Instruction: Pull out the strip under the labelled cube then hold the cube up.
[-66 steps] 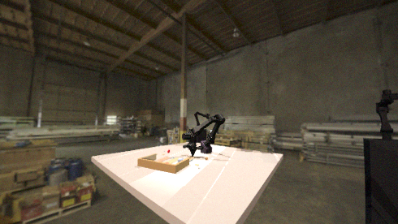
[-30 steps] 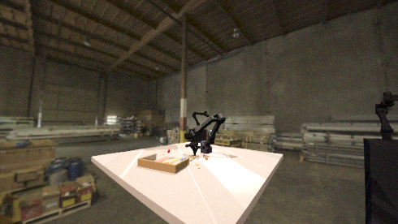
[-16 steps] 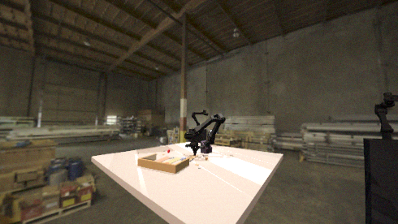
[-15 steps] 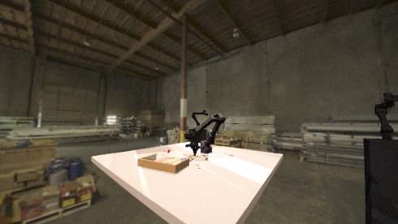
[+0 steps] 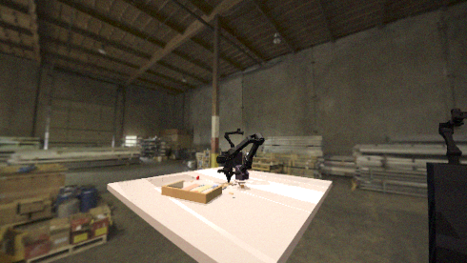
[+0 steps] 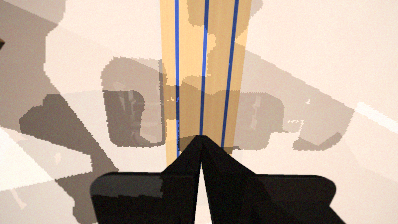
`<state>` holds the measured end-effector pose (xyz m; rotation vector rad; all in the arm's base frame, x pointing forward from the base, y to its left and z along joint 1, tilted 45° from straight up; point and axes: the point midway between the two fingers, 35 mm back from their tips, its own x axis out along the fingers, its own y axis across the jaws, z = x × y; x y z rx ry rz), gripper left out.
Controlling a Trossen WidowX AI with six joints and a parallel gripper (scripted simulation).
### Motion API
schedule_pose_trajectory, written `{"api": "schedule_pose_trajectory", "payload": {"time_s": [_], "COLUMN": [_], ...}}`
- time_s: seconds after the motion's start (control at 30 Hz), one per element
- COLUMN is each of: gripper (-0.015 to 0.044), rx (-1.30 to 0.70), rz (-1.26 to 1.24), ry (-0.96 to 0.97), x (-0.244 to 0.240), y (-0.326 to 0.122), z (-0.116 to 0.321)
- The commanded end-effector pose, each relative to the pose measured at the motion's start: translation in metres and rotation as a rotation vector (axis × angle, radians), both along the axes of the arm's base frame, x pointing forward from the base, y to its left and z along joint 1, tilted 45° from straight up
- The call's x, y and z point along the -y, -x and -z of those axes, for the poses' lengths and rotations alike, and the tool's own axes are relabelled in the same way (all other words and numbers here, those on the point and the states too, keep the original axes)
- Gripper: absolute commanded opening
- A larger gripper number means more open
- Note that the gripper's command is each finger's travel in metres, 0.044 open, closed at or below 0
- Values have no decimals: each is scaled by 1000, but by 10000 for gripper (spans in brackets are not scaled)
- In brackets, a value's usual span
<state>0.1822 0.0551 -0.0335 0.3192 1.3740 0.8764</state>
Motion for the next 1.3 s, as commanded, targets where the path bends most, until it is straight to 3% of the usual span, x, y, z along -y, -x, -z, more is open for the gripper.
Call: {"api": "schedule_pose_trajectory", "payload": {"time_s": [0.0, 0.4, 0.97, 1.27], "gripper": [0, 0, 440, 440], "rx": [-24, -23, -39, -38], "rz": [-12, -12, 7, 7], "ry": [5, 7, 7, 6], "x": [-2, 29, 10, 3], "y": [9, -4, -58, -84], "z": [2, -30, -44, -52]}}
